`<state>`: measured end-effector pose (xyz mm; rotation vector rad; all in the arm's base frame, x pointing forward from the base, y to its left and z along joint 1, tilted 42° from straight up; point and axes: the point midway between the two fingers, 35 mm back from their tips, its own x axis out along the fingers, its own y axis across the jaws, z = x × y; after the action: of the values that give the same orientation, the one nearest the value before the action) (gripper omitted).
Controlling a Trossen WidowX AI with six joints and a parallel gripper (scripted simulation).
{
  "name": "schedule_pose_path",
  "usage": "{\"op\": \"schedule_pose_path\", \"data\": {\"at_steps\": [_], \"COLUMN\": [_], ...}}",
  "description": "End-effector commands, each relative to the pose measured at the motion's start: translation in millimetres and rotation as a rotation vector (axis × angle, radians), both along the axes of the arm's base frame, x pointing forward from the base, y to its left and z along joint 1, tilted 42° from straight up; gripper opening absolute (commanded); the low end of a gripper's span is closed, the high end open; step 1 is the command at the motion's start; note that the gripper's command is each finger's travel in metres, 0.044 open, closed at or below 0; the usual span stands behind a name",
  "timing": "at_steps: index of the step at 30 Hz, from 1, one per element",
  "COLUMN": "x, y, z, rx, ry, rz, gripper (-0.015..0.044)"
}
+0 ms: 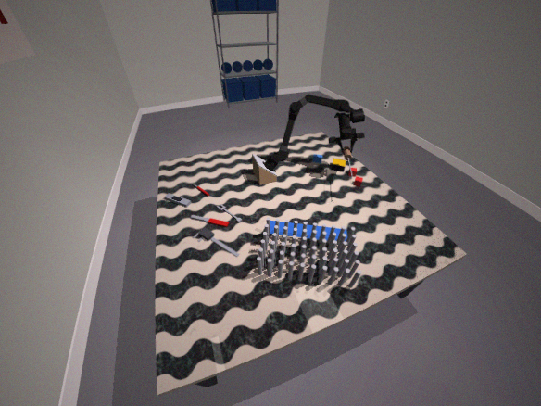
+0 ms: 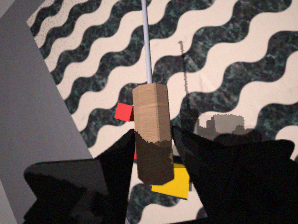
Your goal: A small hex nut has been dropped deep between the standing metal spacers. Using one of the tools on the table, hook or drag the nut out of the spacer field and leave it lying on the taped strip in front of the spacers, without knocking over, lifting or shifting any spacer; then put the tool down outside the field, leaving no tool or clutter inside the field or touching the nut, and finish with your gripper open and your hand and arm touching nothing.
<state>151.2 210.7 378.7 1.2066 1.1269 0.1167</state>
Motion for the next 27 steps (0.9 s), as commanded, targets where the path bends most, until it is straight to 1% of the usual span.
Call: {"op": "schedule_pose_path", "data": {"at_steps": [1,27], "x": [2,7], "y": [3,21], "z": [-3,-17], "rx": [-0.002,-0.002], "ry": [-0.001,0.001], "rz": [-0.008,-0.009], "gripper": [0.0,0.0]}}
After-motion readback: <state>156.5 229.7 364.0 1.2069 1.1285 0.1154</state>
